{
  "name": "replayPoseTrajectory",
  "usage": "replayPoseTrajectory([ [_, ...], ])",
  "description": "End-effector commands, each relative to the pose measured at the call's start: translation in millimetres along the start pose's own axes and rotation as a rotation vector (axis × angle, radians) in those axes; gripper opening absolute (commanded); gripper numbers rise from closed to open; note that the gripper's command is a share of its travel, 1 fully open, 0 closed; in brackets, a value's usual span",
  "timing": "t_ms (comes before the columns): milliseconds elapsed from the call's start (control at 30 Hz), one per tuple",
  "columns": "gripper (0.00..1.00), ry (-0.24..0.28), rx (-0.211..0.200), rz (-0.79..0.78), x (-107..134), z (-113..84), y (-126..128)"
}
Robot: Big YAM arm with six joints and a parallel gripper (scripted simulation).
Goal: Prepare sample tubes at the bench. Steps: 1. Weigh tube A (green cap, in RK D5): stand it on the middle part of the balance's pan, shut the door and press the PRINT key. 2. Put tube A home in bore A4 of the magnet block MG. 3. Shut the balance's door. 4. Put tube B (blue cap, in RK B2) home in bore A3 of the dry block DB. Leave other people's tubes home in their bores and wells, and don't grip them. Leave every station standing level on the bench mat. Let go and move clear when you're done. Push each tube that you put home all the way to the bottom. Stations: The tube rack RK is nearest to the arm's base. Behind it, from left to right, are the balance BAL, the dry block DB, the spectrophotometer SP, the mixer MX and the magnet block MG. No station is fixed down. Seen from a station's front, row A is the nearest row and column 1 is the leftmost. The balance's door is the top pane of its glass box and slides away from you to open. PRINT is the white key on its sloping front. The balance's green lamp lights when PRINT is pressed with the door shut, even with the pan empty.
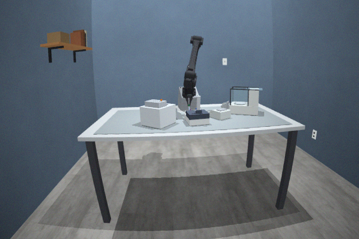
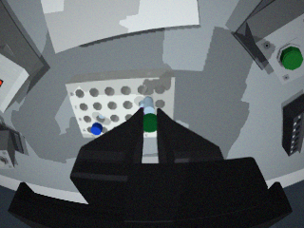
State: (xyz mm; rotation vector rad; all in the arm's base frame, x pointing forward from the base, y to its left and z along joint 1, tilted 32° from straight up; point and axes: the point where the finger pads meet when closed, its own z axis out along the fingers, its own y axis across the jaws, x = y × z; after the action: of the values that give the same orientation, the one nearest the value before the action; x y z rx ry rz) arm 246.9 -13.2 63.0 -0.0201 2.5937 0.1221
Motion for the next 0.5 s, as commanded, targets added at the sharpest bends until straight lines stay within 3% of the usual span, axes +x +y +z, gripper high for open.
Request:
replayPoseTrajectory([
  [0, 0.09, -0.044, 0.009, -0.014, -21.2, -19.3, -3.8],
  [300, 0.09, -0.046, 0.010, -0.015, -21.6, -31.1, -3.5],
  [467, 0.09, -0.023, 0.003, -0.009, -11.1, -22.8, -1.0],
])
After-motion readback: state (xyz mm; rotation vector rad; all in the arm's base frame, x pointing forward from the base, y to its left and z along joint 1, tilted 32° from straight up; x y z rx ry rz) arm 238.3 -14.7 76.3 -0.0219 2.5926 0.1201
